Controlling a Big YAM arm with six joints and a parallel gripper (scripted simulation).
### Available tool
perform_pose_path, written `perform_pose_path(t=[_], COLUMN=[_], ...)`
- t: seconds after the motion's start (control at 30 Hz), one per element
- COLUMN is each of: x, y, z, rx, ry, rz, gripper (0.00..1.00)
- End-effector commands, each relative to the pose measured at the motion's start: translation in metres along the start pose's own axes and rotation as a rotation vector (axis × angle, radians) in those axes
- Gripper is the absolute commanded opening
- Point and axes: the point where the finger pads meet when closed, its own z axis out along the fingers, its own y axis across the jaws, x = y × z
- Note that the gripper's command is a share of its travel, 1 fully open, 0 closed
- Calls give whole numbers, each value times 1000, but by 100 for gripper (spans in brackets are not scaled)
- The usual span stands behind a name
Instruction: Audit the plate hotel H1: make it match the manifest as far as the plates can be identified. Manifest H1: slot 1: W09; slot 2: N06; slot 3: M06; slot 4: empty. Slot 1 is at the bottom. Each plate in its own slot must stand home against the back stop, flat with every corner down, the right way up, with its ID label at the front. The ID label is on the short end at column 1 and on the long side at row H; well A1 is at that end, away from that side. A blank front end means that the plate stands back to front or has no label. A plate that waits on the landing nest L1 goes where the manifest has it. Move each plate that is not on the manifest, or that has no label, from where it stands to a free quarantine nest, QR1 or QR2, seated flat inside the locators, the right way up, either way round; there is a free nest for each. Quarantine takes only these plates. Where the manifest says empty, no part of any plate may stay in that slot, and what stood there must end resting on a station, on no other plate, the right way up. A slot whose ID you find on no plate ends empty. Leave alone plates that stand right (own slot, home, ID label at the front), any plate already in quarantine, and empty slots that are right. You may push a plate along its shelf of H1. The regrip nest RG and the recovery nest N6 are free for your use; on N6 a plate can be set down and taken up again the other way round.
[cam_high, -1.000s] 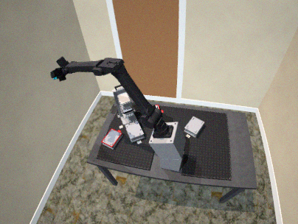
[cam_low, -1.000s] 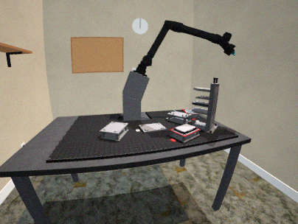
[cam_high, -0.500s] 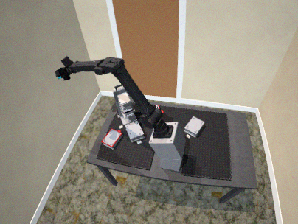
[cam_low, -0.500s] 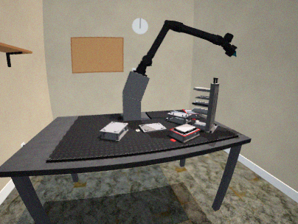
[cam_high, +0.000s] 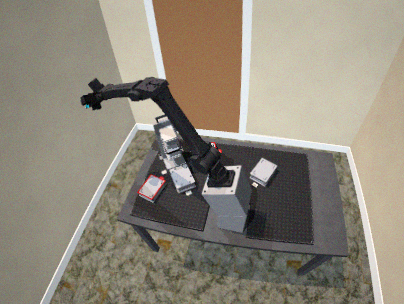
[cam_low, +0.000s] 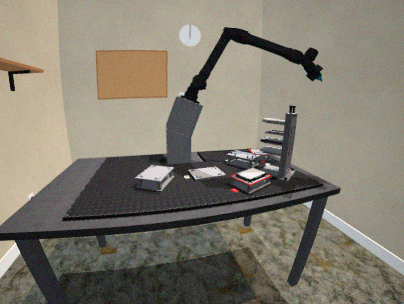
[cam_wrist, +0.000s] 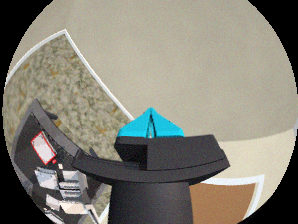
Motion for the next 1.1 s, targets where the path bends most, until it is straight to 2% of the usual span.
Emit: perform_pose_path(t=[0.0,0.07,0.1,0.13,0.27,0.33,0.43,0.57,0.77,0.83,0.9,0.93,1.0,1.07], x=[-33,-4,-4,-1,25,25,45,59,76,66,66,52,51,56], y=[-59,-26,-31,-30,-14,-14,-2,3,5,-7,-7,0,-9,-33], z=[-33,-28,-28,-29,-20,-20,-14,-15,-21,-38,-38,-32,-35,-44], rx=[78,26,49,50,29,29,13,10,15,19,19,4,16,49], ry=[-4,28,13,13,25,25,34,36,34,69,69,63,87,116], rz=[40,71,58,57,68,68,61,57,54,112,112,127,157,183], gripper=[0,0,0,0,0,0,0,0,0,0,0,0,0,0])
